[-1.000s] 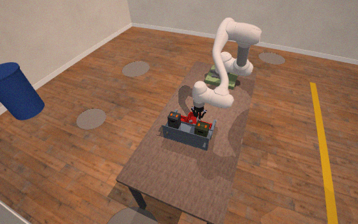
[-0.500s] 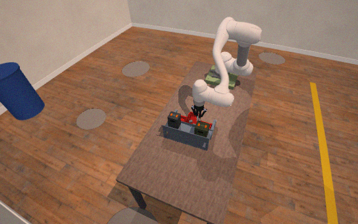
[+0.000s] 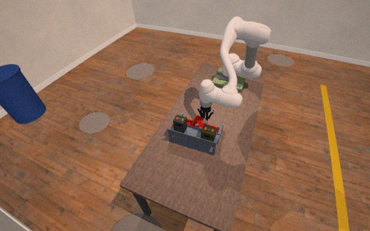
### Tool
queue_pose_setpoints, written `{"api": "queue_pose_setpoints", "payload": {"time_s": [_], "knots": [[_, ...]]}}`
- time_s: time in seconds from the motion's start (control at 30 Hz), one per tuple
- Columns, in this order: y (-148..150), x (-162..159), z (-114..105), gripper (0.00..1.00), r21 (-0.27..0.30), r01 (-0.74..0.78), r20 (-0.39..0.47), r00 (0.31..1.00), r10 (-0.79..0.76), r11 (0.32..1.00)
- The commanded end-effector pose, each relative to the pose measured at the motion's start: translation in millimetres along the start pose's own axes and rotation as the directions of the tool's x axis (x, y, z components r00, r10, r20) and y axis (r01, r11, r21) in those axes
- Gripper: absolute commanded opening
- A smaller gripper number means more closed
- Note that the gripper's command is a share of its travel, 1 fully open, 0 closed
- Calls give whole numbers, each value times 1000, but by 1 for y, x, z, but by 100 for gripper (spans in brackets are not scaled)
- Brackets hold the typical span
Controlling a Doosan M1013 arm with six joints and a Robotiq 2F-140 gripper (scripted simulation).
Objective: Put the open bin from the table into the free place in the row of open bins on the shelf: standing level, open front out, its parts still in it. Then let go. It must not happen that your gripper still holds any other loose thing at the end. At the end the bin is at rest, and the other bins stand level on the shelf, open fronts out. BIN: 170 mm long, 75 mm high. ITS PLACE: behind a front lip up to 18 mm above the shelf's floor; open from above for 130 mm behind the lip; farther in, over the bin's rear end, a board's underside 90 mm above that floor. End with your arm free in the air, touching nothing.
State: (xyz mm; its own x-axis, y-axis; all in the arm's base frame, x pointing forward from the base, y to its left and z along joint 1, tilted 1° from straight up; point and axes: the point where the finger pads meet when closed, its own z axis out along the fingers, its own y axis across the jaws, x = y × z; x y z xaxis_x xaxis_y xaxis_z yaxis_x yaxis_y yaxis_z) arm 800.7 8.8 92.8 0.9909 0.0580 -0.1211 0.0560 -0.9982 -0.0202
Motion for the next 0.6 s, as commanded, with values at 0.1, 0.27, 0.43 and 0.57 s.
{"api": "queue_pose_setpoints", "payload": {"time_s": [0.1, 0.27, 0.43, 0.57], "knots": [[0, -1, -11, 6, 0, 0, 0, 1000, 0, 1000], [0, -2, -17, 6, 0, 0, 0, 1000, 0, 1000], [0, -3, -26, 6, 0, 0, 0, 1000, 0, 1000], [0, -4, -33, 6, 0, 0, 0, 1000, 0, 1000]]}}
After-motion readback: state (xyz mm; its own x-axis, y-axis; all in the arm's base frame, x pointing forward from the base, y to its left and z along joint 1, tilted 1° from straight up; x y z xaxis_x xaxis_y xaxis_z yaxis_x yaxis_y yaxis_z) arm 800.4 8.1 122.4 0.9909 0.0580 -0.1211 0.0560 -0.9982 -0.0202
